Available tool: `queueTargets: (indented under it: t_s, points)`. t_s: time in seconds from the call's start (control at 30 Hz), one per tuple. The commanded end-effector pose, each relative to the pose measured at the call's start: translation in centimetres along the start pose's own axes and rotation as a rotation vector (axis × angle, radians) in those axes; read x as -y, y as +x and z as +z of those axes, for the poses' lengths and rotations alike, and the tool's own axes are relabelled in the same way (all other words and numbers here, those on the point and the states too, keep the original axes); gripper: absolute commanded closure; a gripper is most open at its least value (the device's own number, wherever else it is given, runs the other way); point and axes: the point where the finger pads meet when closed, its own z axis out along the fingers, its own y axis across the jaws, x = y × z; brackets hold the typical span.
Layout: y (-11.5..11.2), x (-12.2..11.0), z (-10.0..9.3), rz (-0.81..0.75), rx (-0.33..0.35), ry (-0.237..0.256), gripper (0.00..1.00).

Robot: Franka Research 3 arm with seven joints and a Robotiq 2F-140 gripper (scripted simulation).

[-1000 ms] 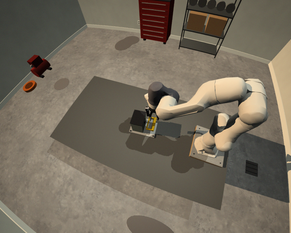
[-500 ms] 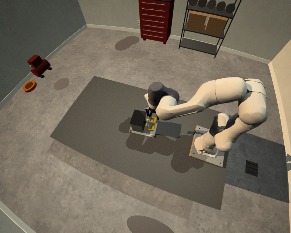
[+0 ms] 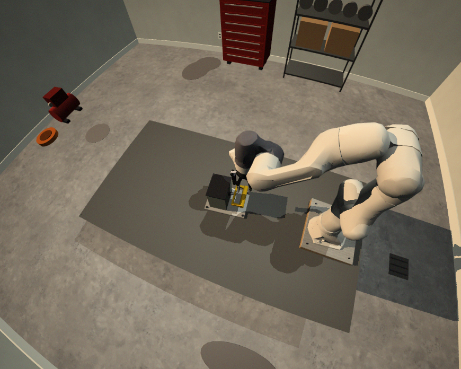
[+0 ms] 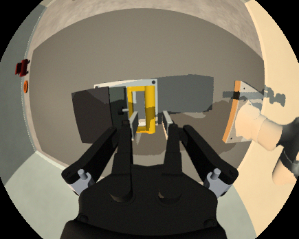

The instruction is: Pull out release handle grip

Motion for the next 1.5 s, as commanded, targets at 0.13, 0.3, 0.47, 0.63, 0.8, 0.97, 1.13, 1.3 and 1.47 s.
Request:
queueTargets:
  t_s: [0.13,0.3,0.47,0.63,0.8,0.97,1.13,1.3,1.47]
  points:
    - [0.1,0.1,0.8,0.002,-0.001,0.003,0.67]
    - [0.1,0.1,1.4,0.002,-0.001,0.003,0.67]
    - [0.1,0.1,2.2,0.002,-0.001,0.003,0.67]
    - [0.1,0.1,2.8,0.002,-0.001,0.003,0.67]
    - [0.1,0.1,3.2,0.002,-0.001,0.003,0.67]
    - [0.1,0.1,3.6,0.002,-0.001,0.003,0.67]
    - [0.1,0.1,3.9,0.002,-0.001,0.003,0.67]
    - [0.1,0.1,3.9,0.002,-0.001,0.003,0.67]
    - [0.1,0.1,4.0,0.002,-0.001,0.003,0.67]
